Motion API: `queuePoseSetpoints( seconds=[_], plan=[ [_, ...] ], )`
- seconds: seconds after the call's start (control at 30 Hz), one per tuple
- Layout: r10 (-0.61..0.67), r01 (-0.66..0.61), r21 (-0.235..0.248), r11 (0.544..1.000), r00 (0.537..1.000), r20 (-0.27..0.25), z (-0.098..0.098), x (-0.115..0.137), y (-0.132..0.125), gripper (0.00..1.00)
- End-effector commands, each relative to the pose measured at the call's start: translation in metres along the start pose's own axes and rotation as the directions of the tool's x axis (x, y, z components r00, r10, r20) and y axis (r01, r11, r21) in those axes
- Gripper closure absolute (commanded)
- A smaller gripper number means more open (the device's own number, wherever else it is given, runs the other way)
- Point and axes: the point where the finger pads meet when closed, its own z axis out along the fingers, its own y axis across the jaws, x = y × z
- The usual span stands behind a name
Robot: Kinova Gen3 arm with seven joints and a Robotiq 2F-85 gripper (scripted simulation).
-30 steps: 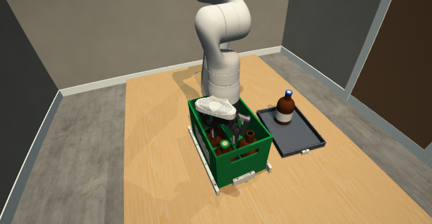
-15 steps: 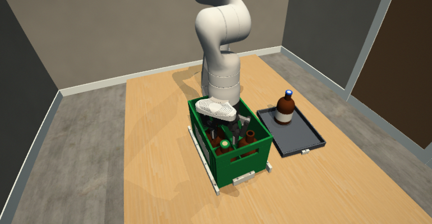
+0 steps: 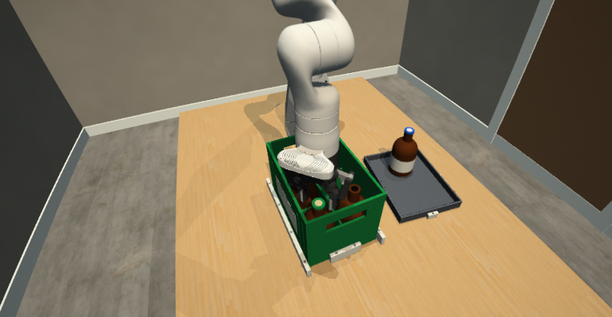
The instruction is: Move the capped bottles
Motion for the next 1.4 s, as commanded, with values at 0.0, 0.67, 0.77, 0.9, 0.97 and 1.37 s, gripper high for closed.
queuePoseSetpoints(
  seconds=[0.0,0.67,0.77,0.9,0.97,1.37],
  plan=[
    [0.000,0.000,0.000,1.000,1.000,-0.001,0.002,0.000,0.000,0.40],
    [-0.001,0.001,0.000,1.000,1.000,0.002,0.018,-0.002,-0.001,0.40],
    [-0.001,0.001,0.000,1.000,1.000,0.002,0.018,-0.002,-0.001,0.40],
    [-0.001,0.001,0.000,1.000,1.000,0.002,0.018,-0.002,-0.001,0.40],
    [-0.001,0.001,0.000,1.000,1.000,0.002,0.018,-0.002,-0.001,0.40],
    [-0.001,0.001,0.000,1.000,1.000,0.002,0.018,-0.002,-0.001,1.00]
  ],
)
